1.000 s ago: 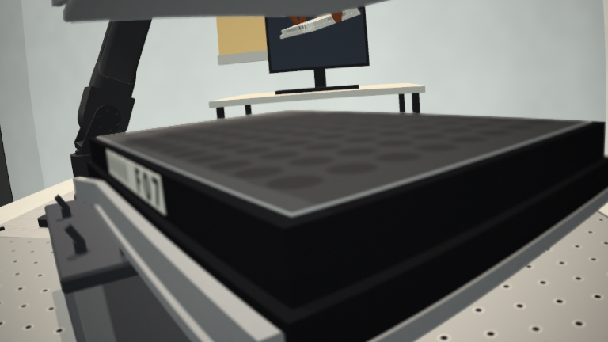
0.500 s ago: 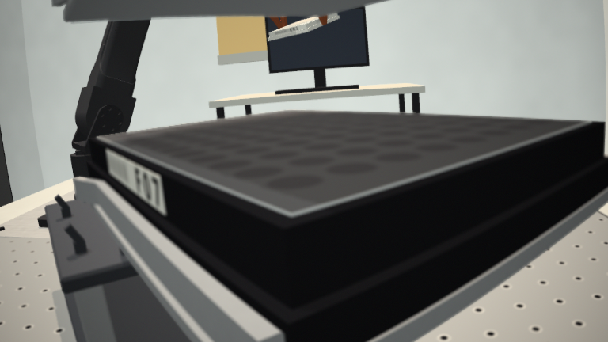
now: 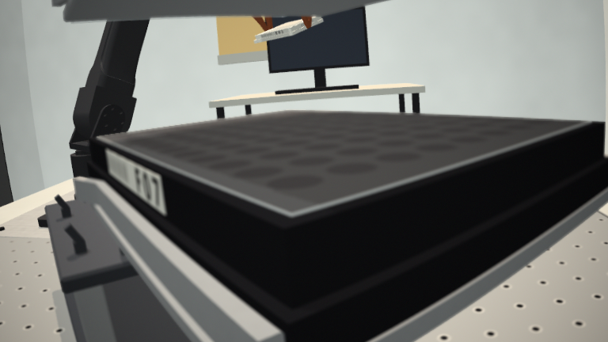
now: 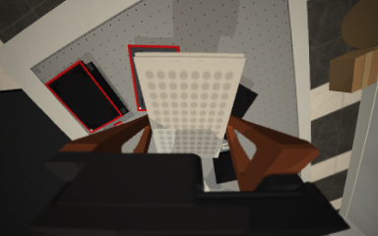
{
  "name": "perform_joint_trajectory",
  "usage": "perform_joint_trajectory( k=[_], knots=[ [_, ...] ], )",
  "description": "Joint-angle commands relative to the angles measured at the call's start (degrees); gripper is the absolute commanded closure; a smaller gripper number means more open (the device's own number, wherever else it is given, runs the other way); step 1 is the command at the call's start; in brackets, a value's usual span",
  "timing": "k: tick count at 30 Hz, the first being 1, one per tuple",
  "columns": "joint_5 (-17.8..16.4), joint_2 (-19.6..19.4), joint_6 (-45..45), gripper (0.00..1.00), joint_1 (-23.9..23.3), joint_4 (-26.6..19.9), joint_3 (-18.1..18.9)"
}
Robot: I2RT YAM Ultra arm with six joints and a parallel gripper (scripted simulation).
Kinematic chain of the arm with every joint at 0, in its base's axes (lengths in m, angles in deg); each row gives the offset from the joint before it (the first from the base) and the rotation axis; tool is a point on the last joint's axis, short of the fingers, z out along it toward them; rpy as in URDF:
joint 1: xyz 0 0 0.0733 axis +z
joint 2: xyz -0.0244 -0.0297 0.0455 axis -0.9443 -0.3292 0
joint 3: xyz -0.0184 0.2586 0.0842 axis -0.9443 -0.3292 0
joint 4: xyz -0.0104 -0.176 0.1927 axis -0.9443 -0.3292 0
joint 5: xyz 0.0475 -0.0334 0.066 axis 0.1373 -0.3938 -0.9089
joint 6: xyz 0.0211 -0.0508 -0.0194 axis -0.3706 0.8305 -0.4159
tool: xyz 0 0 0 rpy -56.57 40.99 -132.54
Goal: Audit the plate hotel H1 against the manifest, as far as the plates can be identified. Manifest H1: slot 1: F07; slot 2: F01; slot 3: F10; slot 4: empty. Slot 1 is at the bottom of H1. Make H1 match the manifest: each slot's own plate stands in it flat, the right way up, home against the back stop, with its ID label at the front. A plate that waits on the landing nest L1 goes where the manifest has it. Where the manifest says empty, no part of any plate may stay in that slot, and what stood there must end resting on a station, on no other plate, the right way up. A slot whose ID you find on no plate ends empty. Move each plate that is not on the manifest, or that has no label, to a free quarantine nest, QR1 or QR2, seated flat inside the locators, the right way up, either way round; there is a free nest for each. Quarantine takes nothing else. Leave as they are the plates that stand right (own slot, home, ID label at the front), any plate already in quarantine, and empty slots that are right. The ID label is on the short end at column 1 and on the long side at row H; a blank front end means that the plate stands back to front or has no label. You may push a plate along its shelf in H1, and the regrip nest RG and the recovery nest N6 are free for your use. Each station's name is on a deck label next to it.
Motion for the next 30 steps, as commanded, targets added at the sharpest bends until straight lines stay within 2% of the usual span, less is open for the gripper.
perform_joint_trajectory(
  k=[1,22,30],
  knots=[
    [0.11,-0.13,-2.58,0.14,1.68,0.00,2.29],
    [0.12,-3.68,-10.83,0.14,10.02,0.00,6.91],
    [-0.11,-4.11,-11.63,0.14,10.58,0.00,7.50]
  ],
)
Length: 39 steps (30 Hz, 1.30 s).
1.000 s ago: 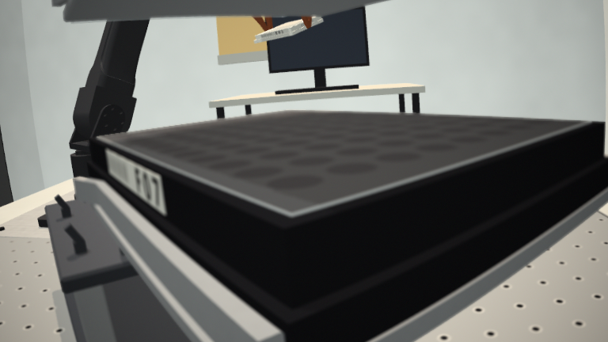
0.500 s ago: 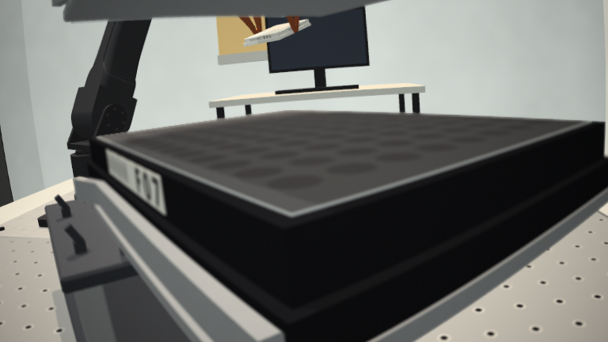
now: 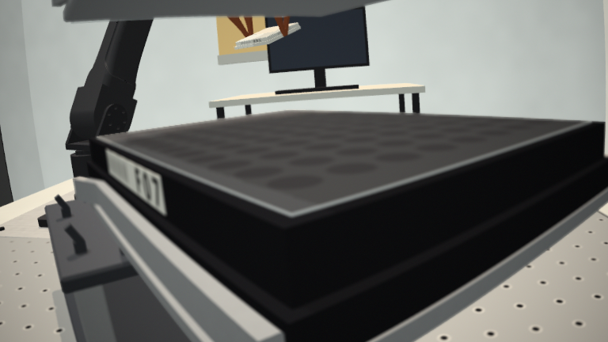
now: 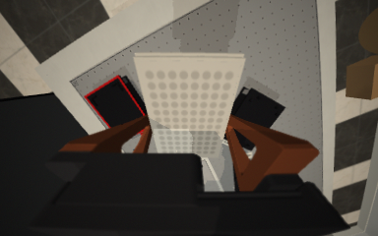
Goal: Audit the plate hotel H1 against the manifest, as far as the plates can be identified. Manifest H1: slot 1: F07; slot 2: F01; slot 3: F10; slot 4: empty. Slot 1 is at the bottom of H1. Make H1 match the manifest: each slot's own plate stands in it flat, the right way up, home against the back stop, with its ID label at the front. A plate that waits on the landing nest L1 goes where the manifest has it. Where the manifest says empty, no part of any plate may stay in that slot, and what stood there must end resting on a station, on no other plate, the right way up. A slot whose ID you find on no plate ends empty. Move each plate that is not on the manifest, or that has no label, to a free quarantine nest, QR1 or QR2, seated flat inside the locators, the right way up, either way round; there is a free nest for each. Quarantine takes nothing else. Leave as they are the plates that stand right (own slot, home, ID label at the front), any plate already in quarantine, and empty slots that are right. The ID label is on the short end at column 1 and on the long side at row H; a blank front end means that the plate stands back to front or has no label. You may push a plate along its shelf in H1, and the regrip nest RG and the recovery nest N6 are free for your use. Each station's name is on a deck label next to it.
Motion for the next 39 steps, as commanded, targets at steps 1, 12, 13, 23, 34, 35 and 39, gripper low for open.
perform_joint_trajectory(
  k=[1,12,13,23,34,35,39],
  knots=[
    [-0.17,0.57,-0.95,0.14,0.28,0.00,1.95],
    [-0.22,0.56,-1.02,0.14,0.26,0.00,1.95],
    [-0.22,0.56,-1.02,0.14,0.26,0.00,1.95],
    [-0.22,0.56,-1.03,0.14,0.26,0.00,1.95],
    [-0.24,-0.80,-1.17,0.14,0.31,0.00,0.20],
    [-0.25,-1.00,-1.19,0.14,0.32,0.00,-0.06],
    [-0.28,-1.79,-1.26,0.14,0.34,0.00,-1.06]
  ],
)
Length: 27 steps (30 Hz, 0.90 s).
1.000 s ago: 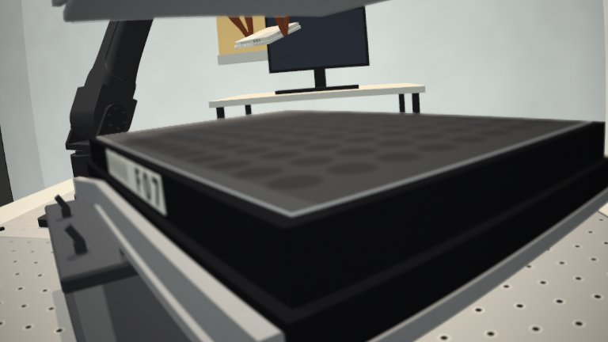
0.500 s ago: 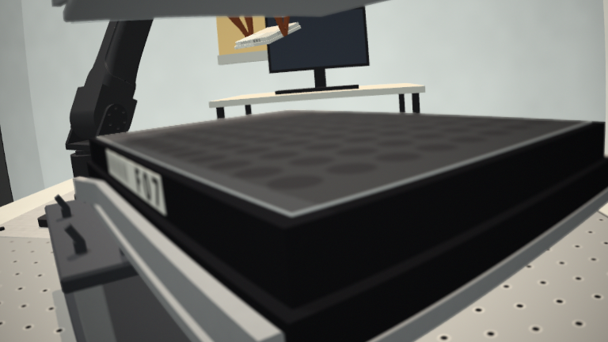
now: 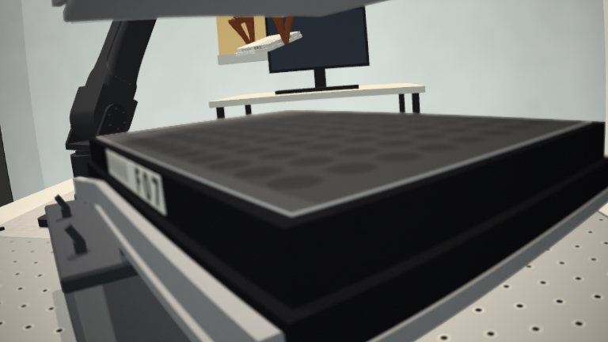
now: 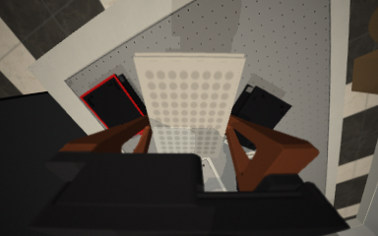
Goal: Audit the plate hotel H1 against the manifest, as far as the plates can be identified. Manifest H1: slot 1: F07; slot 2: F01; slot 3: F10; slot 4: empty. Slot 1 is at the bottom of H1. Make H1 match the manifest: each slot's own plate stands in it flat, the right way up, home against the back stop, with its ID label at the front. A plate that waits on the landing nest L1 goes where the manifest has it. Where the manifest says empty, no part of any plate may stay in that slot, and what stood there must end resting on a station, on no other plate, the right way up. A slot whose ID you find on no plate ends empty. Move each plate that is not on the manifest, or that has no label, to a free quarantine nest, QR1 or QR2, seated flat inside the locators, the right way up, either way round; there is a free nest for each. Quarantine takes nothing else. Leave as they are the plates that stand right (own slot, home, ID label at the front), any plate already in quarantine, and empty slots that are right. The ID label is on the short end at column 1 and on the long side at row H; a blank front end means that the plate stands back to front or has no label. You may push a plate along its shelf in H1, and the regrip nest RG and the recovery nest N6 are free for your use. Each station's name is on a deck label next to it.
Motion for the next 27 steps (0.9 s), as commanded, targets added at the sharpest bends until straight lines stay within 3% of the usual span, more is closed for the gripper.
perform_joint_trajectory(
  k=[1,27],
  knots=[
    [-0.24,-0.14,-0.47,0.14,0.34,0.00,-0.74],
    [-0.38,-6.09,-0.68,0.14,0.31,0.00,-4.27]
  ],
)
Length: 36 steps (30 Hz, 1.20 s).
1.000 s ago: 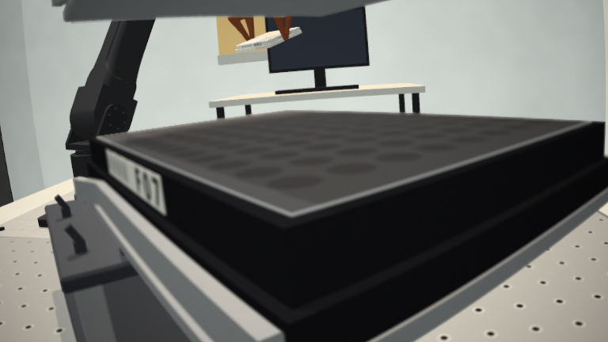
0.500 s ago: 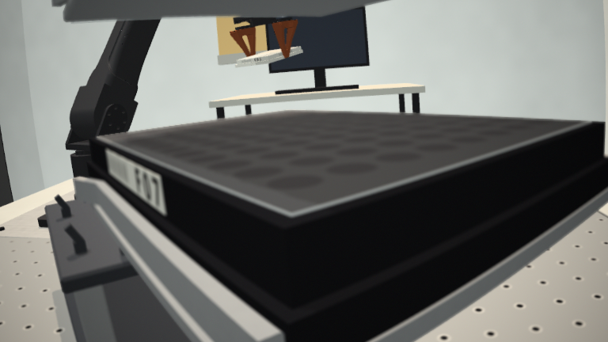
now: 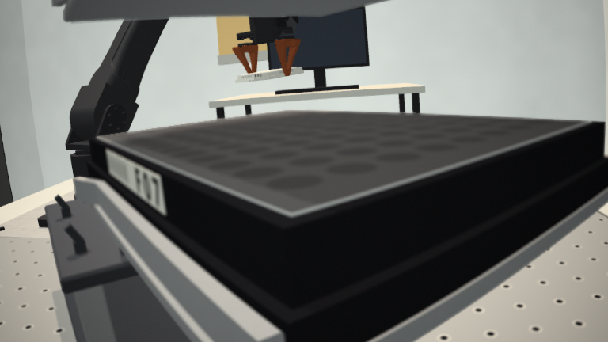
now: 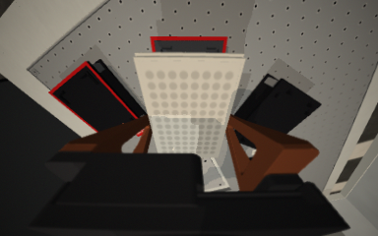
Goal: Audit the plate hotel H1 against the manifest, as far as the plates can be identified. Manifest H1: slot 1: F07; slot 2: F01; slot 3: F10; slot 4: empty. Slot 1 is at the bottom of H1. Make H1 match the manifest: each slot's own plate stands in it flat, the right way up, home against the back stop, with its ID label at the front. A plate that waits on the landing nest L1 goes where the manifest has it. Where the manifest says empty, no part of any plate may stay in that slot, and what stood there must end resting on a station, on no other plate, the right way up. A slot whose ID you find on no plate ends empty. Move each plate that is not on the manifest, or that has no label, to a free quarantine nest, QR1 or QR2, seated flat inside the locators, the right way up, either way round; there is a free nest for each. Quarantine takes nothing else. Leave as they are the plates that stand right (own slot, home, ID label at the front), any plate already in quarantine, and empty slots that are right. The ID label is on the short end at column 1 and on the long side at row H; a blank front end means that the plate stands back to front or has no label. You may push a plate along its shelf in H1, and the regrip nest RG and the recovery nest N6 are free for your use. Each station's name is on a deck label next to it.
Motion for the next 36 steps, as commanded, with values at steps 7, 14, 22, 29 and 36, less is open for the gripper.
perform_joint_trajectory(
  k=[7,14,22,29,36],
  knots=[
    [-0.54,-1.05,-0.74,0.14,0.54,-0.05,-0.70],
    [-0.29,-0.07,-0.37,0.14,-0.14,3.56,-4.80],
    [-0.28,-0.28,0.02,0.14,-0.15,4.10,-3.09],
    [-0.27,-0.51,0.18,0.14,-0.40,3.00,-2.79],
    [-0.28,-0.66,0.23,0.14,-0.37,2.86,-2.56]
  ],
)
